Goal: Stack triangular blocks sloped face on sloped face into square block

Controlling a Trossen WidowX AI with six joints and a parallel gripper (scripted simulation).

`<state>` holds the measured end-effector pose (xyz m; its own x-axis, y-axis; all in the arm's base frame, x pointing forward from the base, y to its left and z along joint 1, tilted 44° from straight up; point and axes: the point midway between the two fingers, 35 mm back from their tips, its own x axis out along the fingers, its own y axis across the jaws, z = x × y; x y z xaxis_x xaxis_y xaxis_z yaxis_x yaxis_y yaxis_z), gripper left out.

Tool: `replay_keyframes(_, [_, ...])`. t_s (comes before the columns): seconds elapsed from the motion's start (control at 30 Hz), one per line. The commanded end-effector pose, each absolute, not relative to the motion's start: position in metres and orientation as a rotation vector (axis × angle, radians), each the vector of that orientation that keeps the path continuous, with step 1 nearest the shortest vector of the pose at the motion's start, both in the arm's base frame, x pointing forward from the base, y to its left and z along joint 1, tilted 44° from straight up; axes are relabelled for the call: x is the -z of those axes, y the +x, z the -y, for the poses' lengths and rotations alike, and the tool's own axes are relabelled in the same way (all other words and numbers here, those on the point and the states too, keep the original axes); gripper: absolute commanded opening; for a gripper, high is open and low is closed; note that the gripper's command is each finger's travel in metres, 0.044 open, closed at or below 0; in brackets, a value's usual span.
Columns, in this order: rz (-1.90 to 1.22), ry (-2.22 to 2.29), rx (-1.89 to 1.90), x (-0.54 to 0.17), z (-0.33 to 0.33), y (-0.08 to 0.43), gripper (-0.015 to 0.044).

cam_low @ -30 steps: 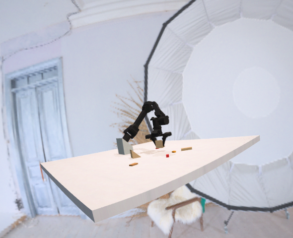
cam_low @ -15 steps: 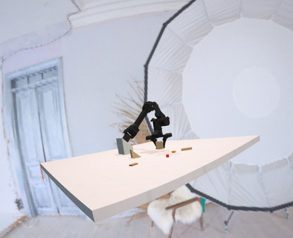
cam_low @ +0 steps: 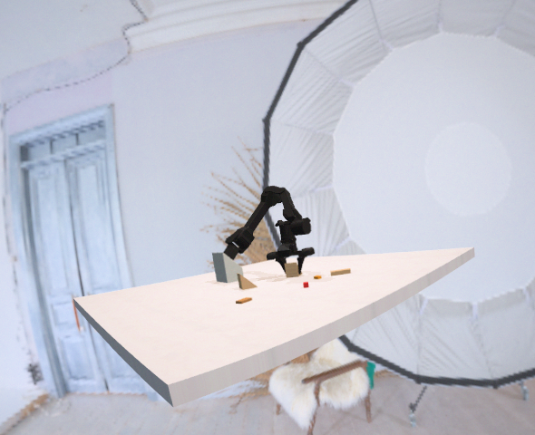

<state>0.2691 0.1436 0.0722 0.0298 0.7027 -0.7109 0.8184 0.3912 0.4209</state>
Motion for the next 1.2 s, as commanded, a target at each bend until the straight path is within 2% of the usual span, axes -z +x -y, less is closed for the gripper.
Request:
replay_keyframes(0.0, [-1.705, 1.347, 0.153, -0.072, -0.144, 0.269, 0.0053])
replay_keyframes(0.5, [-1.705, 1.347, 0.153, -0.072, -0.144, 0.269, 0.044])
replay_keyframes(0.73, [-1.705, 1.347, 0.153, -0.074, -0.142, 0.269, 0.044])
replay_keyframes(0.9, [-1.705, 1.345, 0.157, -0.113, -0.103, 0.268, 0.044])
replay_keyframes(1.17, [-1.697, 1.35, 0.163, -0.111, -0.103, 0.269, 0.044])
